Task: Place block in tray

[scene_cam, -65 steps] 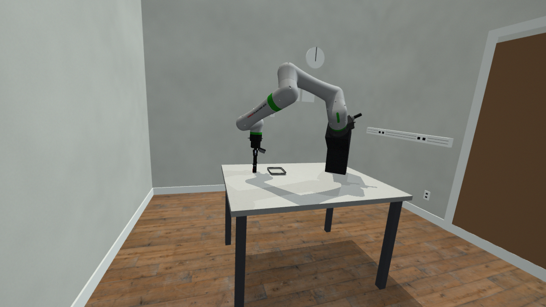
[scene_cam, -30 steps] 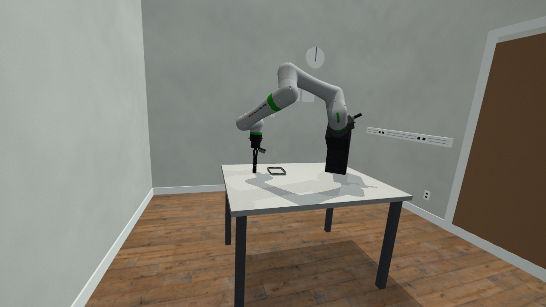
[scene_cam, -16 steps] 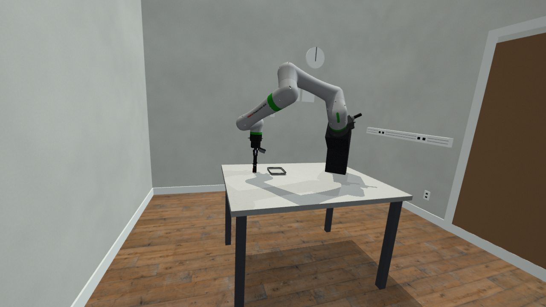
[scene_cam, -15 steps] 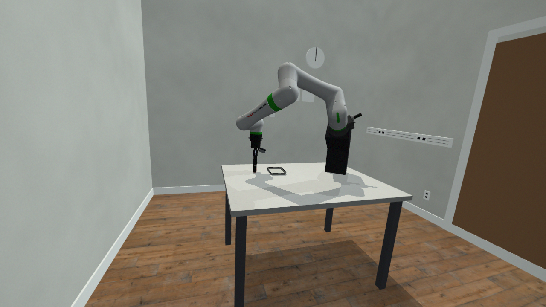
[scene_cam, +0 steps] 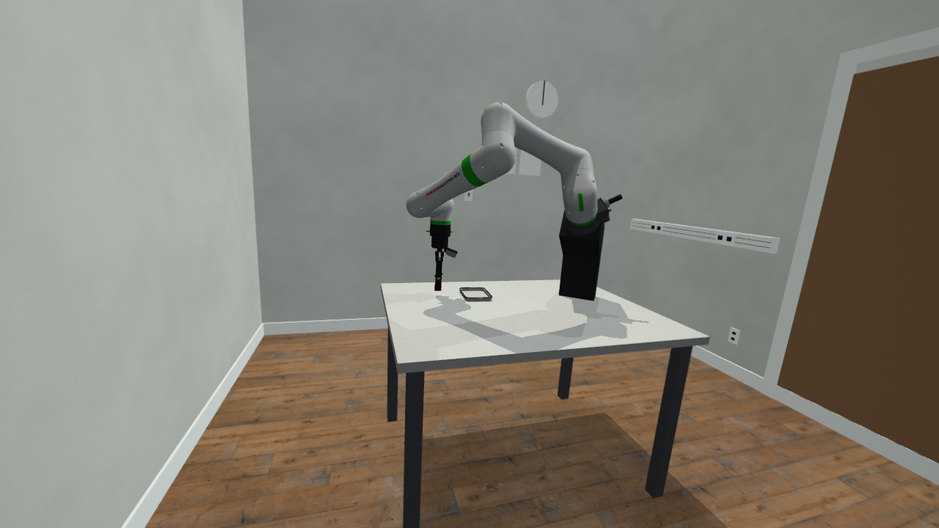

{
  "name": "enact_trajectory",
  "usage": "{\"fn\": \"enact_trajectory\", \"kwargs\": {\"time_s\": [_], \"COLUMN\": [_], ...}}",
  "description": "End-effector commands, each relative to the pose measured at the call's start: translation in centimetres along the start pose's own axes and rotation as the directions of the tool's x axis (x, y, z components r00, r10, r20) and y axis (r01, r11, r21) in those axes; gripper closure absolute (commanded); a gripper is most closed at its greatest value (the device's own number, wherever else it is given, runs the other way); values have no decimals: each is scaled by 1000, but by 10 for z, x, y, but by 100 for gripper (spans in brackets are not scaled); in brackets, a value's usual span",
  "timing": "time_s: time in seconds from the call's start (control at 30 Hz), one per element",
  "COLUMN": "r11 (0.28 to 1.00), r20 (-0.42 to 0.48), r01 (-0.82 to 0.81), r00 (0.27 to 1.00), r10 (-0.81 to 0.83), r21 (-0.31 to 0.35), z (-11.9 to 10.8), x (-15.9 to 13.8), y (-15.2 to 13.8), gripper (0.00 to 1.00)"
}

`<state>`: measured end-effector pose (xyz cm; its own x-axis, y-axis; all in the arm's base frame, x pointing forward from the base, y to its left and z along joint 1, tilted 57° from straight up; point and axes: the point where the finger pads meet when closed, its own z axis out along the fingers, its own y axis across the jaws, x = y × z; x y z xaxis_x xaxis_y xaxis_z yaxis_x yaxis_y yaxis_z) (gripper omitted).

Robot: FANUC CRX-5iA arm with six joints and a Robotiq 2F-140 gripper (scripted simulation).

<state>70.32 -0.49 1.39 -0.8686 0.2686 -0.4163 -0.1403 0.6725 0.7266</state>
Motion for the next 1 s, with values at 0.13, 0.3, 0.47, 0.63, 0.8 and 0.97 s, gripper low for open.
{"fn": "enact_trajectory", "kwargs": {"time_s": [0.13, 0.3, 0.47, 0.63, 0.8, 0.97], "r11": [1000, 1000, 1000, 1000, 1000, 1000], "r20": [1, 1, 1, 1, 1, 1], "r01": [0, 0, 0, 0, 0, 0], "r00": [1000, 1000, 1000, 1000, 1000, 1000], "r10": [0, 0, 0, 0, 0, 0], "r21": [1, 1, 1, 1, 1, 1], "z": [-18, -26, -28, -28, -28, -28], "x": [-1, -1, -1, -1, -1, -1], "y": [0, 0, 0, 0, 0, 0], "gripper": [90, 90, 90, 90, 90, 90]}}
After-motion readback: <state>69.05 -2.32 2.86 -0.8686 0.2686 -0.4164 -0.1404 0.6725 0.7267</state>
